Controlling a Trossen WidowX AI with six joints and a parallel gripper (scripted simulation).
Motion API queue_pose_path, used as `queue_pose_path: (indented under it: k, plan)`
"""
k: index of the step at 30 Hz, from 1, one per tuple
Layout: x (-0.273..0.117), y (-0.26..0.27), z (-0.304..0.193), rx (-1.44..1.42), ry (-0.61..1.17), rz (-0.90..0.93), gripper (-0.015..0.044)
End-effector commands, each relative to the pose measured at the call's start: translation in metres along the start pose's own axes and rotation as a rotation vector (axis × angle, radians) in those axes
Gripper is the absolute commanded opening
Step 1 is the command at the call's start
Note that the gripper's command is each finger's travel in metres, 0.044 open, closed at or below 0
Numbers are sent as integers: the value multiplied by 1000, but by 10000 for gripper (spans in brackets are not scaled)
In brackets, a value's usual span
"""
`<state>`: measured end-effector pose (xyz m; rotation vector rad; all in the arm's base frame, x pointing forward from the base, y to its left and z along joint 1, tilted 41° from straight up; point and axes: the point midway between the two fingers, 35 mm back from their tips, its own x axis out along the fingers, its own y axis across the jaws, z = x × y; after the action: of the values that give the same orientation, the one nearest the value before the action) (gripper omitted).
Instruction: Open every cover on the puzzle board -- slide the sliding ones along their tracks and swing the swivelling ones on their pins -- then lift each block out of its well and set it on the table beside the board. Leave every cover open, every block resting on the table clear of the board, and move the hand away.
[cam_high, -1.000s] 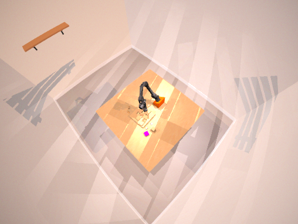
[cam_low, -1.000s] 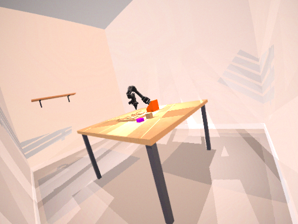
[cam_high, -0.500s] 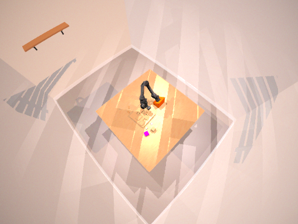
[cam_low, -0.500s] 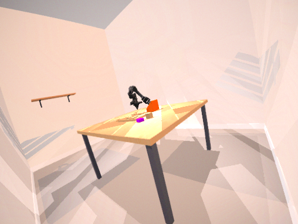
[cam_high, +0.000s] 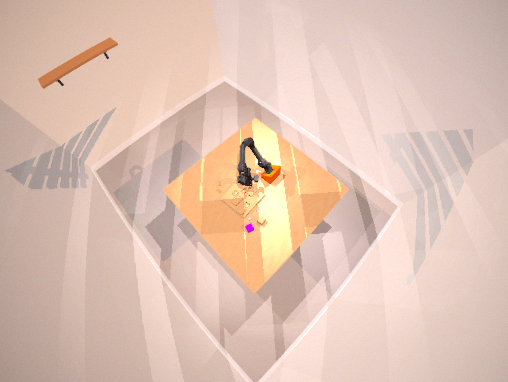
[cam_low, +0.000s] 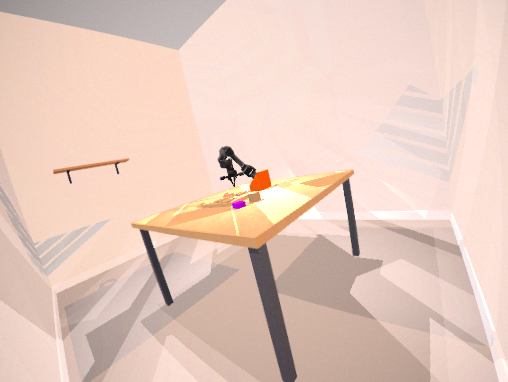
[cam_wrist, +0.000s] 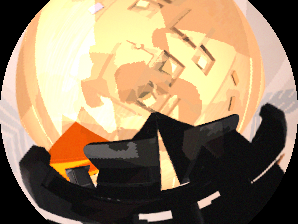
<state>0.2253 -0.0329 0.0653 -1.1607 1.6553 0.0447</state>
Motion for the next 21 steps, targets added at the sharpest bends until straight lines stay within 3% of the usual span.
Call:
queue_pose_path:
  k: [1, 16, 21]
  plan:
    - [0, 0, 3, -448, -6, 2, 0]
    - [4, 0, 3, -448, -6, 3, 0]
    - [12, 0, 3, -693, -7, 2, 0]
